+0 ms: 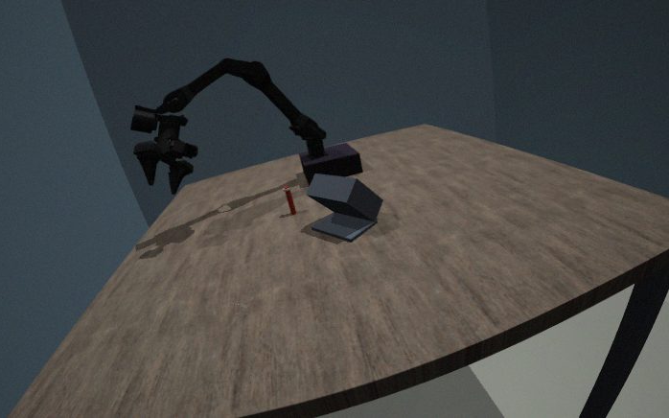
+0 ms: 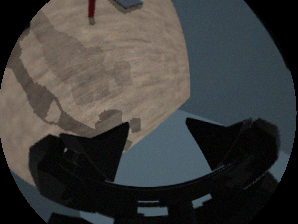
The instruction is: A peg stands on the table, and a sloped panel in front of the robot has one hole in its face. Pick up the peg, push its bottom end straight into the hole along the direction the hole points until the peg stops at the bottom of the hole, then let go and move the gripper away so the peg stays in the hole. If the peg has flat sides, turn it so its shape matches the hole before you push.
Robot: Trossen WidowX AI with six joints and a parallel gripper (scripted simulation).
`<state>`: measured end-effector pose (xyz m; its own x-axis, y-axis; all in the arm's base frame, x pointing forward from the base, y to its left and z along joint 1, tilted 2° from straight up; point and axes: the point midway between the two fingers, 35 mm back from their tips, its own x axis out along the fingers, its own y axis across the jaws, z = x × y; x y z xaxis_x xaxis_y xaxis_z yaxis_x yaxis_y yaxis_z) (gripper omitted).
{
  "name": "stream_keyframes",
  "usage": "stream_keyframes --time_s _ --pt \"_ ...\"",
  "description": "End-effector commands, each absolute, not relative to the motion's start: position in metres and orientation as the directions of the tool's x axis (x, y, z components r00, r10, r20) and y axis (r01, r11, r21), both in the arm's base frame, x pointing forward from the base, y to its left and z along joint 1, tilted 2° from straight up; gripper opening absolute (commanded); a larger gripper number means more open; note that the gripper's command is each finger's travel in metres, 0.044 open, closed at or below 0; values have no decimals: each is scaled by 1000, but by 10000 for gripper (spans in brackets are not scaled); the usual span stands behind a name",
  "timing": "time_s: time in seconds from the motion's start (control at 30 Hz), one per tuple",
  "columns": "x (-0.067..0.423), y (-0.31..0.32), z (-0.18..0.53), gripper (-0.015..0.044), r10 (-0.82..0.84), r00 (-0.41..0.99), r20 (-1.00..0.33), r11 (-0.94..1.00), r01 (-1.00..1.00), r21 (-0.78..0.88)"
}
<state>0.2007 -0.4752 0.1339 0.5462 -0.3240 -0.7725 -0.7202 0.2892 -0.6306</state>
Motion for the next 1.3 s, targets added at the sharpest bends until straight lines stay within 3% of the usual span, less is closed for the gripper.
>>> stream_keyframes --time_s 0.0,0.63,1.27 --pt "214 -457 128 440 -289 528 -799 338 -724 -601" --pt "268 -356 105 440 -126 409 -904 534 -740 -410" --pt "283 -251 86 440 -20 231 -973 656 -731 -187"
